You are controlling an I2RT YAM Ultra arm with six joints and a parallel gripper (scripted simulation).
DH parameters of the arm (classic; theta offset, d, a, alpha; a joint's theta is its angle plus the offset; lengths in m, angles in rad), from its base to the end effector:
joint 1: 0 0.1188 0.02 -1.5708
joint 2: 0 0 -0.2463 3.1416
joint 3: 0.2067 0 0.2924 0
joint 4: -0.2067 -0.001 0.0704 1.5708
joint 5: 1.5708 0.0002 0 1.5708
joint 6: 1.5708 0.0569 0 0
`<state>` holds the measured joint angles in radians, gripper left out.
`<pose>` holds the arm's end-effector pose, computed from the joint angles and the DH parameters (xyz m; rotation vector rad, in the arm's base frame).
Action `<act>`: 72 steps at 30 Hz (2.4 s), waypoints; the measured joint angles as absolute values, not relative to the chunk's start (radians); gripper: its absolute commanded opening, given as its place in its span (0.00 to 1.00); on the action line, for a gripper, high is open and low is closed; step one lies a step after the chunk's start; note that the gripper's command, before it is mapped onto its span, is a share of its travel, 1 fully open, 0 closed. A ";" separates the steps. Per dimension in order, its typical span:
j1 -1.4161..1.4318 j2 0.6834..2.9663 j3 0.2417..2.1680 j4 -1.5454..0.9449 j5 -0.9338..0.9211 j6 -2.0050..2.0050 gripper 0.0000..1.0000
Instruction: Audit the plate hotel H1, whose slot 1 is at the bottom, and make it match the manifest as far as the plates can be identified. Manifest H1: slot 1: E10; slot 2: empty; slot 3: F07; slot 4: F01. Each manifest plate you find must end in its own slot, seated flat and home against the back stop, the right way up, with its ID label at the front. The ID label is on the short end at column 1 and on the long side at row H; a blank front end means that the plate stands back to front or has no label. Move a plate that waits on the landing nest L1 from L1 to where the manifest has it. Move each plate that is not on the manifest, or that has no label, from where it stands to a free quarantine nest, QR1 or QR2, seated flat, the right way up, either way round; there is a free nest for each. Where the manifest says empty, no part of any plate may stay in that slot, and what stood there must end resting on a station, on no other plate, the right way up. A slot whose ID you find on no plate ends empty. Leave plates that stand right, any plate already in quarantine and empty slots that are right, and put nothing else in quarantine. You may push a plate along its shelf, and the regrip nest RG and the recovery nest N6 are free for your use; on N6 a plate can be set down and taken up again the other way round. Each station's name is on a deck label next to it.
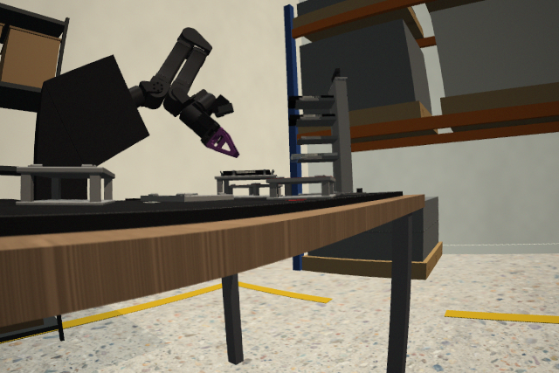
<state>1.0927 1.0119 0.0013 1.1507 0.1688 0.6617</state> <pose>0.1077 0.1892 0.1345 -0.1857 1.5610 1.3001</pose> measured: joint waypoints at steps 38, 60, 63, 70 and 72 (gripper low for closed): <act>1.003 0.450 0.000 0.531 0.083 0.666 1.00; 1.003 0.450 0.000 0.529 0.083 0.666 1.00; 1.003 0.450 0.000 0.529 0.083 0.666 1.00; 0.873 0.505 0.061 0.448 -0.046 0.667 1.00; 0.803 0.551 0.121 0.402 -0.123 0.661 1.00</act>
